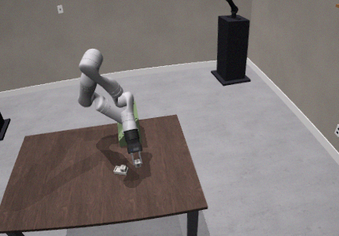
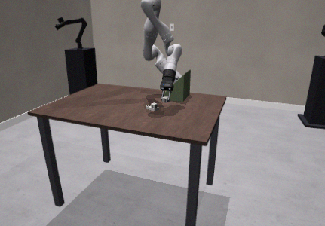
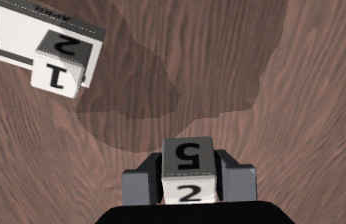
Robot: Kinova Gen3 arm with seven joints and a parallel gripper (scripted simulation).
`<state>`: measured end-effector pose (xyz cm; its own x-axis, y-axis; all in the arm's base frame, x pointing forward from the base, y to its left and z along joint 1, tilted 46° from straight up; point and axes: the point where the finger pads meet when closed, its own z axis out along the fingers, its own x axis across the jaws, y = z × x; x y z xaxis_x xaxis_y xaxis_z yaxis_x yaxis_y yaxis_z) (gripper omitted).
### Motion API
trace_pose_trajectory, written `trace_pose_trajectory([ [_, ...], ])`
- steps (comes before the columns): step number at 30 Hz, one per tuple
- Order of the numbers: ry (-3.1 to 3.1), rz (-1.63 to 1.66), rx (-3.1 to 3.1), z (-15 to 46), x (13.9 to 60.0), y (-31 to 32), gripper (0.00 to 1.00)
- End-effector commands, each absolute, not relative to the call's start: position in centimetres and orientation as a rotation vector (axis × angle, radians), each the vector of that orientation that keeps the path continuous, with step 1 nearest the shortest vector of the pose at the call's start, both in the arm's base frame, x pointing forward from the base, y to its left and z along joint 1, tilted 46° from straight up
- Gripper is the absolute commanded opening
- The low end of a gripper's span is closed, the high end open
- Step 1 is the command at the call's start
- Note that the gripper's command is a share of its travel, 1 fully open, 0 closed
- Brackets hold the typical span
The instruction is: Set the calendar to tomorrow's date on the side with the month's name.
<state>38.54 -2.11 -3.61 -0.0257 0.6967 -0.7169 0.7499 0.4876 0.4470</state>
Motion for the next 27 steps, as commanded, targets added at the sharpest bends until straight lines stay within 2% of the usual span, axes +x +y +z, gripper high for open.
trace_pose_trajectory([
  [1,1.745,-0.065,1.232,-3.6,38.6,-2.0,0.57],
  [27,1.717,-0.171,1.256,-2.7,38.6,-3.5,0.57],
])
